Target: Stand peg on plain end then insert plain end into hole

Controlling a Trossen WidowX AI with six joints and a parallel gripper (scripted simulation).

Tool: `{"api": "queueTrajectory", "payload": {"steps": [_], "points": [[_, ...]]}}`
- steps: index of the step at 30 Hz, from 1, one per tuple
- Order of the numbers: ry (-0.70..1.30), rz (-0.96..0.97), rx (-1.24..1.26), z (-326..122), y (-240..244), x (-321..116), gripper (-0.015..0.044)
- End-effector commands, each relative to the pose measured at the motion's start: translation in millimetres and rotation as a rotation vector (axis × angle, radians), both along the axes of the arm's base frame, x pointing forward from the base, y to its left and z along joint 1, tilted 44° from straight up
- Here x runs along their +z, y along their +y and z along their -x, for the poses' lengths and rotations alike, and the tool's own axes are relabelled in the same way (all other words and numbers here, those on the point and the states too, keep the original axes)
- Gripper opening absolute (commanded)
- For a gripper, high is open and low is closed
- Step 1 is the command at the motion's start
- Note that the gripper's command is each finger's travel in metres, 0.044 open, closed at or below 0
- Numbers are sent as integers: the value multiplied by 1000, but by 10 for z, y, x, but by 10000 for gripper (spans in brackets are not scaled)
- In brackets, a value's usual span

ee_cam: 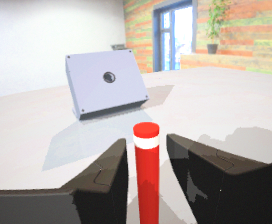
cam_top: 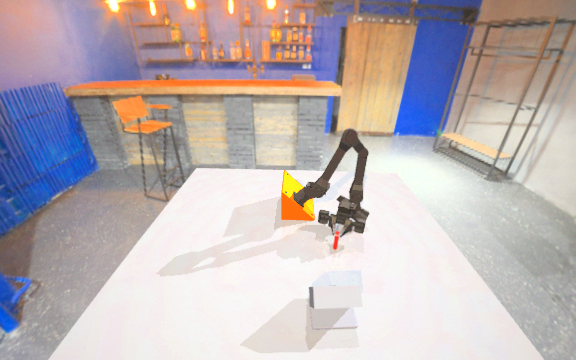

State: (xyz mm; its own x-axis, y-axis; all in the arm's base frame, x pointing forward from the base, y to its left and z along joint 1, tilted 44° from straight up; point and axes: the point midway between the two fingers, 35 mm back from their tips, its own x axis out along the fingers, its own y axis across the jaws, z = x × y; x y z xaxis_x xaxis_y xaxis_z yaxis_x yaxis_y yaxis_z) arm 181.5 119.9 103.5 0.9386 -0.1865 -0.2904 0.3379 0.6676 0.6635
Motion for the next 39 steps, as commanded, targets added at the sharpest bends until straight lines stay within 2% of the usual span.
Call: {"api": "queueTrajectory", "payload": {"steps": [1,20,32,39], "points": [[0,0,0,-1,-1,1,130],[0,0,0,-1,-1,1,130],[0,0,0,-1,-1,1,440],[0,0,0,-1,-1,1,440]]}}
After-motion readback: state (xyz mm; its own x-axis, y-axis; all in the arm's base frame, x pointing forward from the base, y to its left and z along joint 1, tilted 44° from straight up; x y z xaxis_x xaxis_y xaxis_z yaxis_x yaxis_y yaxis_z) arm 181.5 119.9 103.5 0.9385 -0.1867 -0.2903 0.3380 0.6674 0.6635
